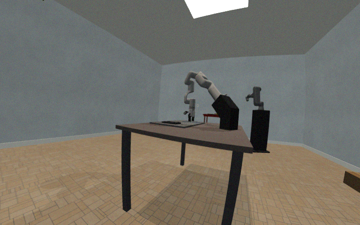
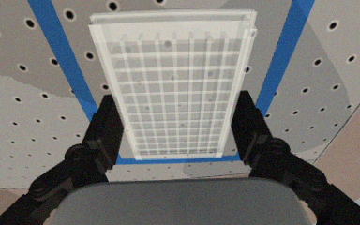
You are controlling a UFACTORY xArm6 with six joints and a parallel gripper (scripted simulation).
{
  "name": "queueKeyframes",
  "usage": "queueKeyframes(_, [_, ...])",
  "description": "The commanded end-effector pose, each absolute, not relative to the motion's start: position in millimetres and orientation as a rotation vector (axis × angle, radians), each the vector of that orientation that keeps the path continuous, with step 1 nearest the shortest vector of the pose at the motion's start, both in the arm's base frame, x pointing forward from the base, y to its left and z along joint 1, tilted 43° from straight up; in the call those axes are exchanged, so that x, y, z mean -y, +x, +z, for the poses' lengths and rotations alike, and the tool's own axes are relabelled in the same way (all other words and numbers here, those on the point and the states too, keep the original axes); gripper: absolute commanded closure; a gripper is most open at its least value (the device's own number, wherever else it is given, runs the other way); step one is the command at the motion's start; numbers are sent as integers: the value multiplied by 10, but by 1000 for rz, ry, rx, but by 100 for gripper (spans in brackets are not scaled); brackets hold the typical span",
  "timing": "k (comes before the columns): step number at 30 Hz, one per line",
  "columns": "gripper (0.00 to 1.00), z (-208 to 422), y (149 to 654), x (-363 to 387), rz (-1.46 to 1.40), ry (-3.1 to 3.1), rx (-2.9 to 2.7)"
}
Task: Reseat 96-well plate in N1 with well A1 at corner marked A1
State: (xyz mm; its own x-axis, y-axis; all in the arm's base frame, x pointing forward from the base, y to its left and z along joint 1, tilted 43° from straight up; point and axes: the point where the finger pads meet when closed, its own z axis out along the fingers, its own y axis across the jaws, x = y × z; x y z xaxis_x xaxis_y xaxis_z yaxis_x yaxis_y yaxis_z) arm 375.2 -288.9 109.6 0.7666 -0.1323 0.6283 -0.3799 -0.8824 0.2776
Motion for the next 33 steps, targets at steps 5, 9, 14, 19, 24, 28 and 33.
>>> queueKeyframes(5, [0,1100,3757,2892,874,2569,390])
queueKeyframes(9, [0,1100,3757,2892,874,2569,390])
queueKeyframes(14, [0,1100,3757,2892,874,2569,390])
queueKeyframes(19, [0,1100,3757,2892,874,2569,390])
queueKeyframes(24, [0,1100,3757,2892,874,2569,390])
queueKeyframes(28, [0,1100,3757,2892,874,2569,390])
queueKeyframes(33, [0,1138,3729,2869,874,2569,390])
